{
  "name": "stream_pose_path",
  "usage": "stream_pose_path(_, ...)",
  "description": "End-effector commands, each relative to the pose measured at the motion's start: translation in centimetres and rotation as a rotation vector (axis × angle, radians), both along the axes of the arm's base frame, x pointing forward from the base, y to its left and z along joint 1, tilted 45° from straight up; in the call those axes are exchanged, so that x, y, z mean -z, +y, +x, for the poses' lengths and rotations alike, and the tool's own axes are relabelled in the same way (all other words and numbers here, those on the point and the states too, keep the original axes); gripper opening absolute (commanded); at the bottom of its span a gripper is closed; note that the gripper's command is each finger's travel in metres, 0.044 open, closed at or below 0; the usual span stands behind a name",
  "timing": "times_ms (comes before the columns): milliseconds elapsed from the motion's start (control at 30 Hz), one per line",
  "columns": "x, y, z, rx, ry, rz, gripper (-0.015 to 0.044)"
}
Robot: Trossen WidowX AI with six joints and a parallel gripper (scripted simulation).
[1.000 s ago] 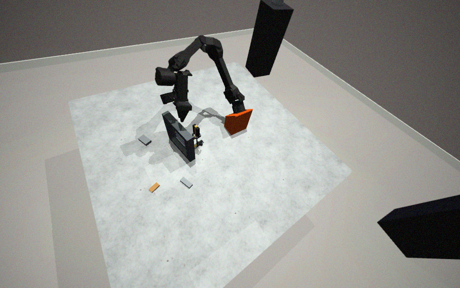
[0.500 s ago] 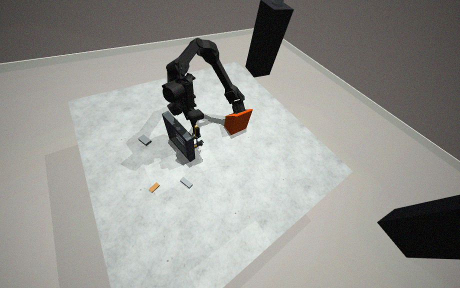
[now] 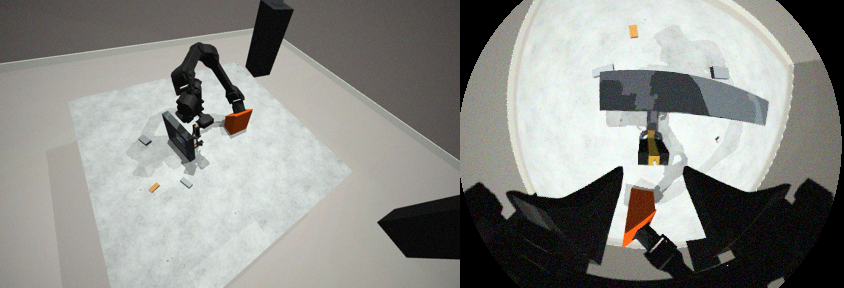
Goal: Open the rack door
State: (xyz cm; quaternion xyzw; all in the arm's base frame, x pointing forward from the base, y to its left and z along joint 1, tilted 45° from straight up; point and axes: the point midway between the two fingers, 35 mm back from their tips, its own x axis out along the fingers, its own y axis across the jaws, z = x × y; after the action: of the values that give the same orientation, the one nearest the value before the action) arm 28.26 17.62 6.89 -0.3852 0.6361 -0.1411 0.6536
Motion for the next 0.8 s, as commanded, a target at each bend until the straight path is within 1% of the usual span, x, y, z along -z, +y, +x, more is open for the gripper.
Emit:
stream_pose_path(0,0.1,-0.2,0.2,-0.001,-0.005,-0.006,0.0290)
stream_pose_path(767,2.9,-2.6,0.9,-0.001,-0.006,-0.006,0.0290)
